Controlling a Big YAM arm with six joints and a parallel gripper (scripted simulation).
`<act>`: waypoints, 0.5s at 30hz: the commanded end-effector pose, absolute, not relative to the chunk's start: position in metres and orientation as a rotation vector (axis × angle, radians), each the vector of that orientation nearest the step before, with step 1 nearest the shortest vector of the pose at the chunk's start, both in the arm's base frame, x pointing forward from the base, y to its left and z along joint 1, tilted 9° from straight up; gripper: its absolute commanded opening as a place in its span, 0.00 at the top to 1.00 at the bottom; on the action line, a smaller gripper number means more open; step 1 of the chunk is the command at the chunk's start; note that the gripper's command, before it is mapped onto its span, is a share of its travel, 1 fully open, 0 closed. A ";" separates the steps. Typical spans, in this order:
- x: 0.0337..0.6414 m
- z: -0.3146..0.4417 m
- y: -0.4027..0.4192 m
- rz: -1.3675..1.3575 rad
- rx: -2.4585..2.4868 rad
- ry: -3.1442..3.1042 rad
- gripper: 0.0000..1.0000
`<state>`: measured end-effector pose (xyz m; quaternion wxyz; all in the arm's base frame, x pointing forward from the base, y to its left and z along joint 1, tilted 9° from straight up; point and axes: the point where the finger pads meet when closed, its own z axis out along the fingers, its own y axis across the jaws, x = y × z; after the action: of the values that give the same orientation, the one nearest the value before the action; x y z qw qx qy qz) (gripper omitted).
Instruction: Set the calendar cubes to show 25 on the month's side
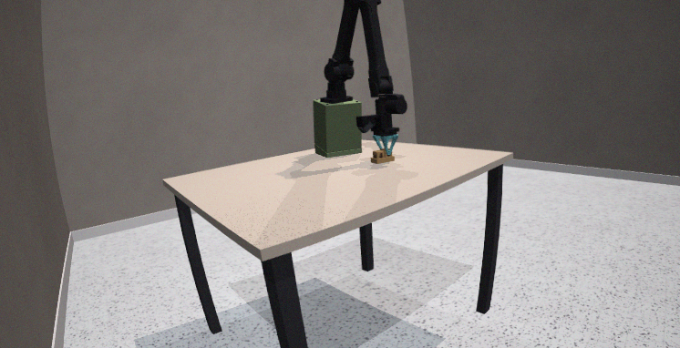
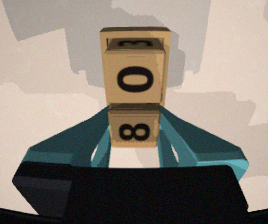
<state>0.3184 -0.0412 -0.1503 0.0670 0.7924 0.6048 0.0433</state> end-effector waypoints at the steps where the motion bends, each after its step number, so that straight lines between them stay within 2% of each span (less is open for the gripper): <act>1: 0.319 -0.143 -0.044 0.137 2.385 1.815 0.72; 15: 0.319 -0.138 -0.043 0.138 2.385 1.815 0.72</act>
<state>0.3171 -0.0410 -0.1456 0.0668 0.7924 0.6048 0.0430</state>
